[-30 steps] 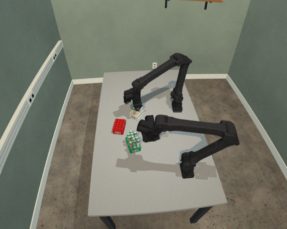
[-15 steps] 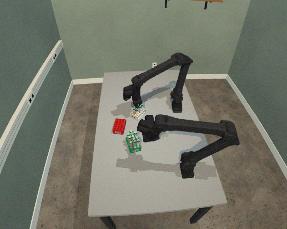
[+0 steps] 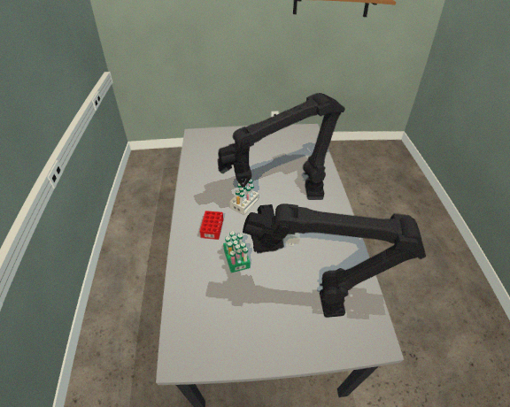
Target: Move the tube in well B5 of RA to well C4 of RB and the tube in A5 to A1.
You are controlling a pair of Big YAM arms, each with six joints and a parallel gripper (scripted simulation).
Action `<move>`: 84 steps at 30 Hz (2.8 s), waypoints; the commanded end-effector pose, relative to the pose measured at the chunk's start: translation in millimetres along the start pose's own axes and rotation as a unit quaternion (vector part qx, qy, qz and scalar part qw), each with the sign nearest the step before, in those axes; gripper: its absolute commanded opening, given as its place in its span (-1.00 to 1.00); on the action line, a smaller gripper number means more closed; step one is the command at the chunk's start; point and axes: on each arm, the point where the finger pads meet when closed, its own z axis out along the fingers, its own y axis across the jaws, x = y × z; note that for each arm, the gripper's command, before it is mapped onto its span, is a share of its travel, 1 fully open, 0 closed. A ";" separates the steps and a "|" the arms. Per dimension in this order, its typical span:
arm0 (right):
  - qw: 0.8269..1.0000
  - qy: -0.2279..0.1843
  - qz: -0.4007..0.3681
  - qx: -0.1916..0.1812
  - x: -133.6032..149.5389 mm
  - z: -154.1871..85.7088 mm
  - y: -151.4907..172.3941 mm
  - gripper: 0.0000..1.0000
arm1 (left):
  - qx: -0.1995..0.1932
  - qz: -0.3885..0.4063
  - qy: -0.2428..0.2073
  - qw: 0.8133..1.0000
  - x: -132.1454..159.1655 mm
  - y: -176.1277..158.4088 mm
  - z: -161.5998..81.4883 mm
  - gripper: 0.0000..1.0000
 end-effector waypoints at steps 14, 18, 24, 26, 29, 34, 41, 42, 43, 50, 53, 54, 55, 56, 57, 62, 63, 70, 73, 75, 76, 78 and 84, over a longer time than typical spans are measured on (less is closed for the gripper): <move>1.000 -0.015 -0.002 -0.006 -60.8 -17.5 80.9 -0.40 | -0.016 0.006 -0.007 1.000 -8.6 8.8 -12.2 -0.40; 1.000 -0.015 -0.002 -0.006 -67.6 -17.5 92.2 -0.40 | -0.016 0.006 -0.007 1.000 -8.6 8.8 -12.2 -0.40; 1.000 -0.015 -0.002 -0.007 -83.4 -17.5 118.5 -0.40 | -0.016 0.006 -0.007 1.000 -8.6 8.8 -12.2 -0.40; 1.000 -0.001 -0.002 -0.001 -71.8 -6.4 111.0 -0.40 | -0.016 0.006 -0.007 1.000 -8.6 8.8 -12.2 -0.40; 1.000 -0.017 -0.002 -0.006 -59.2 -13.5 84.4 -0.40 | -0.016 0.006 -0.007 1.000 -8.6 8.8 -12.2 -0.40; 1.000 -0.012 -0.002 -0.004 -46.0 -14.8 68.6 -0.40 | -0.016 0.006 -0.007 1.000 -8.6 8.8 -12.2 -0.40; 1.000 -0.010 -0.002 -0.003 -22.5 -18.4 37.3 -0.40 | -0.016 0.006 -0.007 1.000 -8.6 8.8 -12.2 -0.40; 1.000 -0.012 -0.002 -0.003 -20.0 -18.3 33.2 -0.40 | -0.016 0.006 -0.007 1.000 -8.6 8.8 -12.2 -0.40; 1.000 -0.013 -0.002 -0.004 -17.5 -18.2 29.0 -0.40 | -0.016 0.006 -0.007 1.000 -8.6 8.8 -12.2 -0.40; 1.000 -0.016 -0.002 -0.004 0.6 -16.4 4.4 -0.40 | -0.016 0.006 -0.007 1.000 -8.6 8.8 -12.2 -0.40; 1.000 -0.014 -0.002 -0.003 6.9 -15.9 -2.8 -0.40 | -0.016 0.006 -0.007 1.000 -8.6 8.8 -12.2 -0.40; 1.000 -0.014 -0.002 -0.003 10.0 -15.6 -6.6 -0.40 | -0.016 0.006 -0.007 1.000 -8.6 8.8 -12.2 -0.40; 1.000 -0.013 -0.002 -0.002 14.0 -15.4 -10.6 -0.40 | -0.016 0.006 -0.007 1.000 -8.6 8.8 -12.2 -0.40; 1.000 -0.011 -0.002 -0.002 18.1 -15.2 -14.8 -0.40 | -0.016 0.006 -0.007 1.000 -8.6 8.8 -12.2 -0.40; 1.000 -0.010 -0.002 -0.002 21.9 -15.0 -19.0 -0.40 | -0.016 0.006 -0.007 1.000 -8.6 8.8 -12.2 -0.40; 1.000 -0.003 -0.002 0.000 41.2 -15.4 -39.2 -0.40 | -0.016 0.006 -0.007 1.000 -8.6 8.8 -12.2 -0.40; 1.000 -0.003 -0.002 0.000 44.4 -15.5 -43.0 -0.40 | -0.016 0.006 -0.007 1.000 -8.6 8.8 -12.2 -0.40; 1.000 -0.005 -0.002 0.000 58.4 -15.0 -61.6 -0.40 | -0.016 0.006 -0.007 1.000 -8.6 8.8 -12.2 -0.40; 1.000 -0.007 -0.002 0.000 62.4 -13.7 -67.3 -0.40 | -0.016 0.006 -0.007 1.000 -8.6 8.8 -12.2 -0.40; 0.999 -0.035 -0.002 -0.001 44.6 -31.7 -65.6 -0.40 | -0.016 0.006 -0.007 1.000 -8.6 8.8 -12.2 -0.40; 0.999 -0.035 -0.005 -0.001 38.5 -30.9 -62.0 -0.40 | -0.016 0.006 -0.007 1.000 -8.6 8.8 -12.2 -0.40; 1.000 -0.017 -0.013 -0.001 44.5 -15.7 -55.5 -0.40 | -0.016 0.006 -0.007 1.000 -8.6 8.8 -12.2 -0.40; 1.000 -0.009 -0.002 -0.001 48.0 -8.1 -52.3 -0.40 | -0.016 0.006 -0.007 1.000 -8.6 8.8 -12.2 -0.40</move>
